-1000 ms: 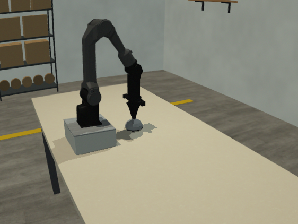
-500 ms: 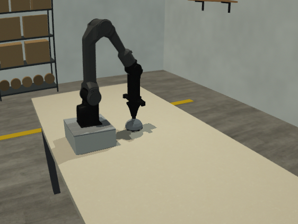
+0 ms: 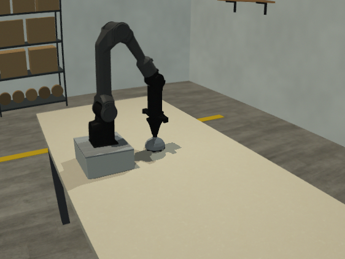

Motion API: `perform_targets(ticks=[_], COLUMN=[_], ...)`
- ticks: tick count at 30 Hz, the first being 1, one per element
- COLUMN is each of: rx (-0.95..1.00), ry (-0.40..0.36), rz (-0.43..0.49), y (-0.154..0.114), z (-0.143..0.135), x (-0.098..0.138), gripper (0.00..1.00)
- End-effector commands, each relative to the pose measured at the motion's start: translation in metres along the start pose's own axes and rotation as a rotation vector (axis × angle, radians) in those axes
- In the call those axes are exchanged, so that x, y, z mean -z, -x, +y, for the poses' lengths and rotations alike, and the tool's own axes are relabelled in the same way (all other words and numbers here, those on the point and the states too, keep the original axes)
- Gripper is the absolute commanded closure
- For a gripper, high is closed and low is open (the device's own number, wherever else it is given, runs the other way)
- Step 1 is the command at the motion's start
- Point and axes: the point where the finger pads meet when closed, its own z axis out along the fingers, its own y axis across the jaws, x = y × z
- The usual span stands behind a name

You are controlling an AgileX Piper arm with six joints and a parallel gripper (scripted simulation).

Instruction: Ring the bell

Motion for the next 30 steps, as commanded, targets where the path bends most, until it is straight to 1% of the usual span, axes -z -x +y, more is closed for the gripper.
perform_targets(ticks=[1, 20, 30], rx=[0.000, 0.000, 0.000], ry=[0.001, 0.001, 0.000], rz=[0.003, 0.002, -0.004], y=[-0.001, -0.001, 0.001], z=[0.000, 0.000, 0.000], x=[-0.002, -0.001, 0.010], gripper=[1.00, 1.00, 1.00])
